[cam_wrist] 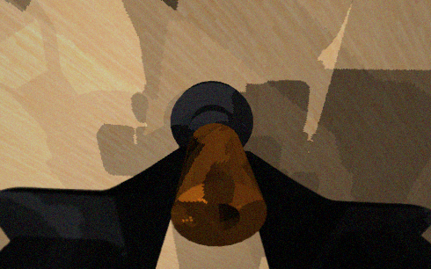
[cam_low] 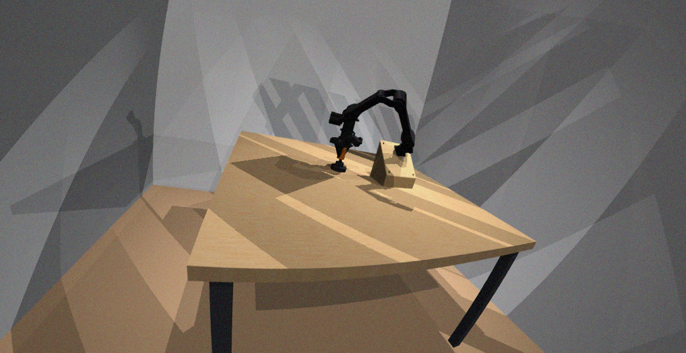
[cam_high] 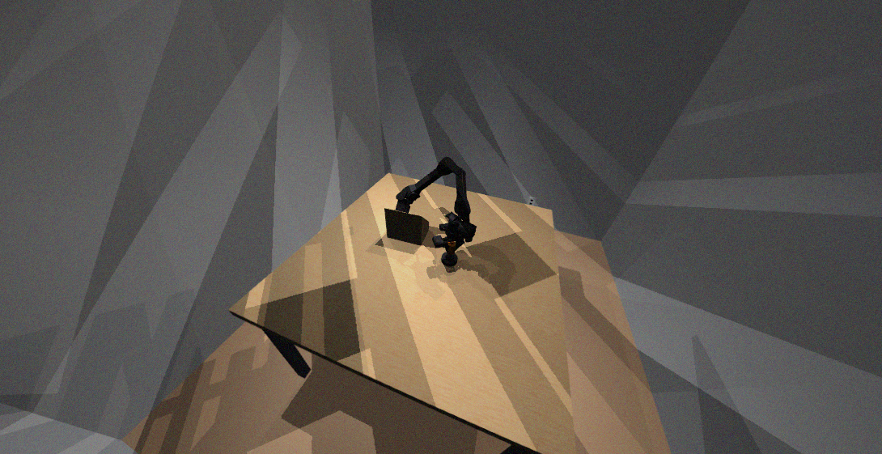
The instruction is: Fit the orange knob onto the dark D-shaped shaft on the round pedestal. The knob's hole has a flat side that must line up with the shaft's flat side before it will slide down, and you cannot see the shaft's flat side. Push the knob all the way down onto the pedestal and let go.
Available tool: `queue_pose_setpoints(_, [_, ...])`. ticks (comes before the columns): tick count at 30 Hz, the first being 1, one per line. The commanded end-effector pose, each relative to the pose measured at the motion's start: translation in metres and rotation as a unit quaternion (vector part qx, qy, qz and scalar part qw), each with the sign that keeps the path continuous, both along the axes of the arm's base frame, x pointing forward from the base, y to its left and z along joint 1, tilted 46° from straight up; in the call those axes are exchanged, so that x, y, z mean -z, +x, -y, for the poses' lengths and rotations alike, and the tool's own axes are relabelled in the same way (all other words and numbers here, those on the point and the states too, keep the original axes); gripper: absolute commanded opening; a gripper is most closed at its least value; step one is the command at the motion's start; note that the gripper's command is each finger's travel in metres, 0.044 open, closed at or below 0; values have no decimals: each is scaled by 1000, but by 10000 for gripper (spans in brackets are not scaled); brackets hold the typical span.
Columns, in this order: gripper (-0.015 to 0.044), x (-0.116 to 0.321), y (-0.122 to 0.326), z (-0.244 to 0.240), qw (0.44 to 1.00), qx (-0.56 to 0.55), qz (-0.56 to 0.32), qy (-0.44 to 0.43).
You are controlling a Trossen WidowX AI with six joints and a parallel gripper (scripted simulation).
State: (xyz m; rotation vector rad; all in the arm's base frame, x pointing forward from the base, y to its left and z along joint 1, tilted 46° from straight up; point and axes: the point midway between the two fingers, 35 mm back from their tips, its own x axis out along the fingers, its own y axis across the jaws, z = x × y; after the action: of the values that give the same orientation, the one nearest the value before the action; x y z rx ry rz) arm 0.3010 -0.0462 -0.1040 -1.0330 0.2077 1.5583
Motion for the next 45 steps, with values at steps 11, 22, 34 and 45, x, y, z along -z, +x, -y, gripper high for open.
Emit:
queue_pose_setpoints(11, [0, 0, -3, 0, 1000, -4, 6, -2])
queue_pose_setpoints(22, [0, 1, -2, -2, 1000, -4, 6, -2])
queue_pose_setpoints(34, [0, 2, -1, -2, 1000, -4, 6, -2])
queue_pose_setpoints(45, [0, -1, 0, 3, 998, -48, 50, -8])
